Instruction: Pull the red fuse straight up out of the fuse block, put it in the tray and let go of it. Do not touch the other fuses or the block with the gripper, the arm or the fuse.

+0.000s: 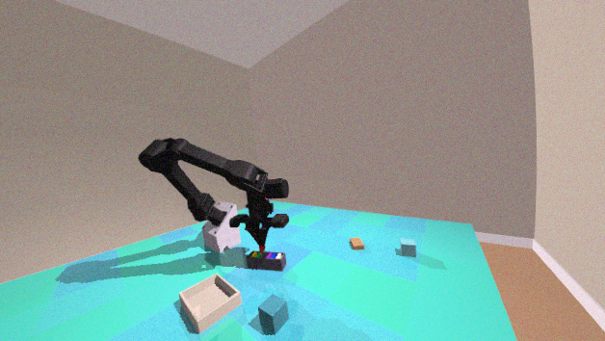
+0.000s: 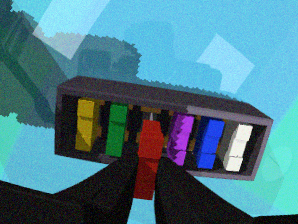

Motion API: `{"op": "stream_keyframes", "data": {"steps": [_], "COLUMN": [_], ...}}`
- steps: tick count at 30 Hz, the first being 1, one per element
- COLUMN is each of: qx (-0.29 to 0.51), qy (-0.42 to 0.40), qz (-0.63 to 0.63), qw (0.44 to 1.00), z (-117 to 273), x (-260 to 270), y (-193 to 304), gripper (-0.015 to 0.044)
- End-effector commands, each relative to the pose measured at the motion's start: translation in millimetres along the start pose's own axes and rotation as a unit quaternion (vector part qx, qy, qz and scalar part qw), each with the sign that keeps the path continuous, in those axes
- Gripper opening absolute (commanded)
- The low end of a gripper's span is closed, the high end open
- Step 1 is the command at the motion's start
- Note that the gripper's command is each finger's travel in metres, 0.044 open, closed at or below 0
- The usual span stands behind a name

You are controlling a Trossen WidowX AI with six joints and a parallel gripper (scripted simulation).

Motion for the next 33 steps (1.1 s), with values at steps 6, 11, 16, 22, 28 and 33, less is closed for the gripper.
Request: {"op": "stream_keyframes", "data": {"steps": [6,11,16,22,28,33], "qx": [-0.002,-0.002,-0.002,-0.006,-0.010,-0.010], "qy": [0.002,0.001,0.001,0.004,0.006,0.007], "qz": [-0.002,-0.002,-0.002,-0.002,-0.001,-0.001], "qw": [1.000,1.000,1.000,1.000,1.000,1.000], "z": [13,21,23,24,24,24], "x": [-1,0,0,2,11,24], "y": [0,0,0,23,64,98], "gripper": [0.0000,0.0000,0.0000,0.0000,0.0000,0.0000]}}
Point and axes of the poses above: the point midway between the two fingers, 35 mm back from their tips, its own z axis back along the fingers, its own x axis across the jaws, y = z × x, the point moved 3 cm from there along z, back along the fingers, and after that the axes turned 1 degree about -z, right-handed, at the moved point
